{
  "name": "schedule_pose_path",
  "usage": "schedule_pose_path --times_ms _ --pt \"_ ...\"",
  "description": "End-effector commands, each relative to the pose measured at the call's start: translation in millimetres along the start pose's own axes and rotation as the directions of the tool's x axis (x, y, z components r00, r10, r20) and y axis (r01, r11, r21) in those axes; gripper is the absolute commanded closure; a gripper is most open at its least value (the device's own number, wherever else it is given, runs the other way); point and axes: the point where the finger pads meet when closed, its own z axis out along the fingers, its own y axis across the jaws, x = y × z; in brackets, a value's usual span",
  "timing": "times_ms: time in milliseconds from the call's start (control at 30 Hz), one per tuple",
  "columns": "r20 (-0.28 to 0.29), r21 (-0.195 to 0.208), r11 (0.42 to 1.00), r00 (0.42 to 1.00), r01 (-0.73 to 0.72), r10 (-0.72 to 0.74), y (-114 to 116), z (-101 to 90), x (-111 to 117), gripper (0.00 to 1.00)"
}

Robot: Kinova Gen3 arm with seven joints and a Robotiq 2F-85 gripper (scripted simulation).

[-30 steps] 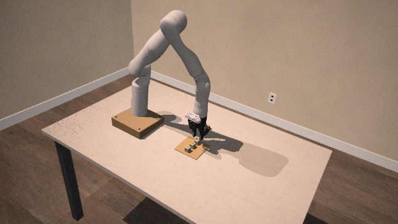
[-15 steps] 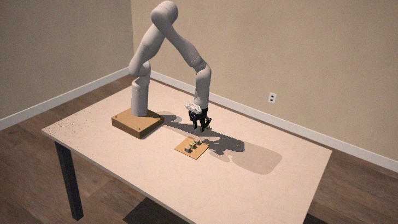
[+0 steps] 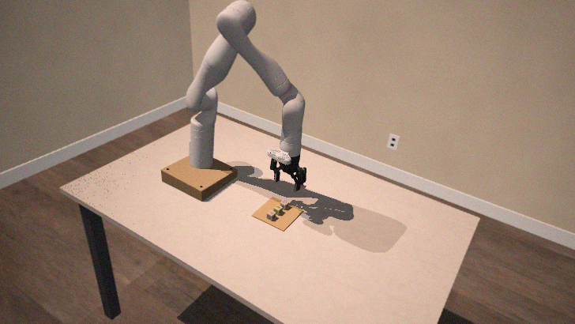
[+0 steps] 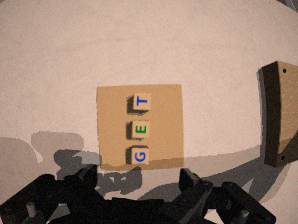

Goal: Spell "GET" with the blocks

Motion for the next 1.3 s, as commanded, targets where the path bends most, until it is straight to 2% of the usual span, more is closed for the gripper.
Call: schedule_pose_path --times_ms 0,433,633,700,1067,1267 --pt "0.0 0.001 1.0 1.0 0.001 -0.001 -0.5 -2.2 -0.2 0.0" --pt "0.0 0.004 1.0 1.0 0.001 -0.001 -1.8 -6.3 -0.1 0.0" --pt "-0.002 0.007 1.0 1.0 0.001 -0.001 -2.2 -26.9 0.1 0.0" --pt "-0.002 0.007 1.0 1.0 0.001 -0.001 -2.2 -26.9 0.1 0.0" --pt "-0.002 0.007 1.0 1.0 0.001 -0.001 -1.7 -78.8 0.5 0.0" --pt "-0.002 0.007 1.0 1.0 0.0 0.0 -1.6 -87.3 0.5 0.0"
